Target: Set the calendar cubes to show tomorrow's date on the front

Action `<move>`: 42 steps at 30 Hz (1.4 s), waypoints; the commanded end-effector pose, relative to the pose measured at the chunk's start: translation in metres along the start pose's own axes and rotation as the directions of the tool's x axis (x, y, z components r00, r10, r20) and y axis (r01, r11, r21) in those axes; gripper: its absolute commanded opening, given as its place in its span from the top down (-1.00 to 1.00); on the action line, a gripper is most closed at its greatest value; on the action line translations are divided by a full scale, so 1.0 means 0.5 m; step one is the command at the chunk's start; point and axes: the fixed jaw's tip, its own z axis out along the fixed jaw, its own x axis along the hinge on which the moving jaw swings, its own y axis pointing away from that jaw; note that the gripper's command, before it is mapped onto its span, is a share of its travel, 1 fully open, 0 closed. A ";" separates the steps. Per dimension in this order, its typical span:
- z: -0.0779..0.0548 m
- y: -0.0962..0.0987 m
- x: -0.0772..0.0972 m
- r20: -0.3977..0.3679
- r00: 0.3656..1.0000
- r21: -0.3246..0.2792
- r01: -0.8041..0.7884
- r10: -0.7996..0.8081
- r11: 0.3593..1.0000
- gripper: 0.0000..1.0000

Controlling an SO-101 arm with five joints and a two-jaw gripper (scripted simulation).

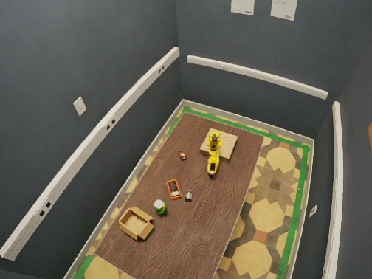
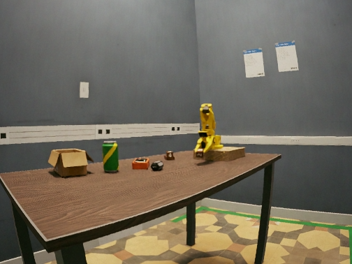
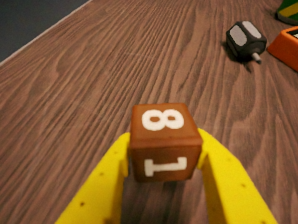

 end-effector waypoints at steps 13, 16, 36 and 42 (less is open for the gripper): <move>0.000 -0.003 0.016 -0.011 1.000 0.005 0.009 -0.009 1.000 1.00; 0.001 -0.003 0.017 -0.011 1.000 0.005 0.009 -0.008 1.000 1.00; 0.006 -0.003 0.031 -0.011 1.000 0.005 0.009 -0.008 1.000 1.00; 0.009 -0.003 0.038 -0.011 1.000 0.005 0.009 -0.008 1.000 1.00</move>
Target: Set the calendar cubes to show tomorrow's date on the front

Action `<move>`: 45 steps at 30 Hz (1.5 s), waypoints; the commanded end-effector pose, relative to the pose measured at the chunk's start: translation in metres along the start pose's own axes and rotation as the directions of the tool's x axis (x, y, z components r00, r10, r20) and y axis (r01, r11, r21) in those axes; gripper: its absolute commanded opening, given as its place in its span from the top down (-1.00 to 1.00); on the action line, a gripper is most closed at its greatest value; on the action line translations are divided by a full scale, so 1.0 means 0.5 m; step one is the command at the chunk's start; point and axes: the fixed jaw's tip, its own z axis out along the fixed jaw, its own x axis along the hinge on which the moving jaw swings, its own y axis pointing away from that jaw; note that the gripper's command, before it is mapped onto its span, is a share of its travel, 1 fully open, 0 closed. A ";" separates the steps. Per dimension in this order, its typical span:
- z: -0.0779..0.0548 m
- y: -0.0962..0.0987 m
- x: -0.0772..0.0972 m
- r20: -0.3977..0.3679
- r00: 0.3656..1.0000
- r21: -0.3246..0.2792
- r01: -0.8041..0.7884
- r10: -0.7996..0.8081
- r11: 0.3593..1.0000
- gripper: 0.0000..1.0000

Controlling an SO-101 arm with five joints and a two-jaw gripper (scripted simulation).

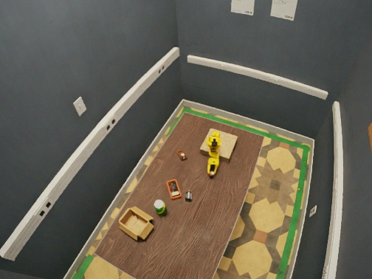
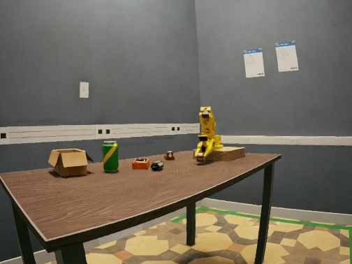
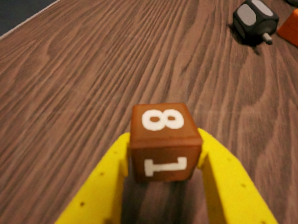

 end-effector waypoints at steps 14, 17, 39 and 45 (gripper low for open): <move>0.007 -0.002 0.008 0.008 1.000 0.005 0.008 -0.008 1.000 1.00; 0.008 -0.002 0.012 0.002 1.000 0.005 0.008 -0.008 1.000 1.00; 0.011 -0.003 0.020 -0.008 1.000 0.005 0.007 -0.007 1.000 1.00; 0.011 -0.002 0.020 -0.008 1.000 0.005 0.007 -0.007 1.000 0.88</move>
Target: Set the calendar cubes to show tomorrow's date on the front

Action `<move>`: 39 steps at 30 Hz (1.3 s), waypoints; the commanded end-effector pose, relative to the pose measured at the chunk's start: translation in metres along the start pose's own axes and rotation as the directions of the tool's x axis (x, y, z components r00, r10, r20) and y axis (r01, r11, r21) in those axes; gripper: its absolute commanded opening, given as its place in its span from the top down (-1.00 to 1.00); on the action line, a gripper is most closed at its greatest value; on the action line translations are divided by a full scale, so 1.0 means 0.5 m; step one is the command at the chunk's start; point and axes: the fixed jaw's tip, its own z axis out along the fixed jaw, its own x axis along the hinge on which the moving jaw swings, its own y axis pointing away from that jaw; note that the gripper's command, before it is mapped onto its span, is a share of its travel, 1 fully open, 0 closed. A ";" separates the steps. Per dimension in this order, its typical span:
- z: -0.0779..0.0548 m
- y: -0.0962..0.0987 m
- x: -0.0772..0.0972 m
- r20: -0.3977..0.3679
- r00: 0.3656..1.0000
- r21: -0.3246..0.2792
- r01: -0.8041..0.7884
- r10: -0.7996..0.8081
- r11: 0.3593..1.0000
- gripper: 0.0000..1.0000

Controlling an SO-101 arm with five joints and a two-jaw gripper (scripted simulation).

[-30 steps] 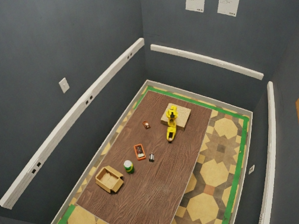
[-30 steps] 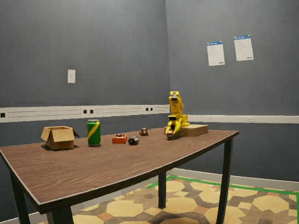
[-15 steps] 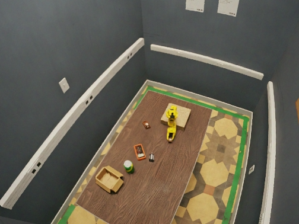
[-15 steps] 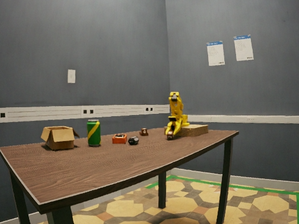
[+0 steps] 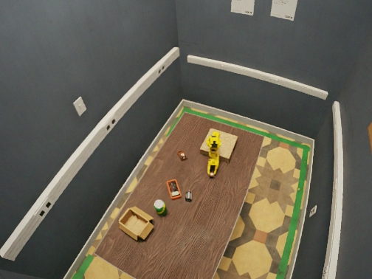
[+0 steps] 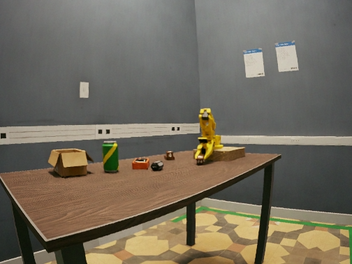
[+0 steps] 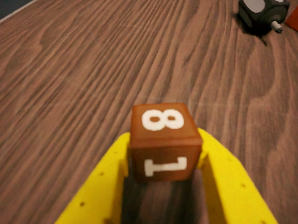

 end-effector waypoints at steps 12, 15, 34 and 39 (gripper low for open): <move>0.002 -0.002 -0.001 0.009 1.000 0.005 0.007 -0.007 1.000 0.63; 0.002 -0.002 -0.001 0.009 1.000 0.005 0.007 -0.007 1.000 0.62; 0.002 -0.002 -0.001 0.009 1.000 0.005 0.007 -0.007 1.000 0.34; 0.002 -0.002 -0.001 0.009 1.000 0.005 0.007 -0.007 1.000 0.29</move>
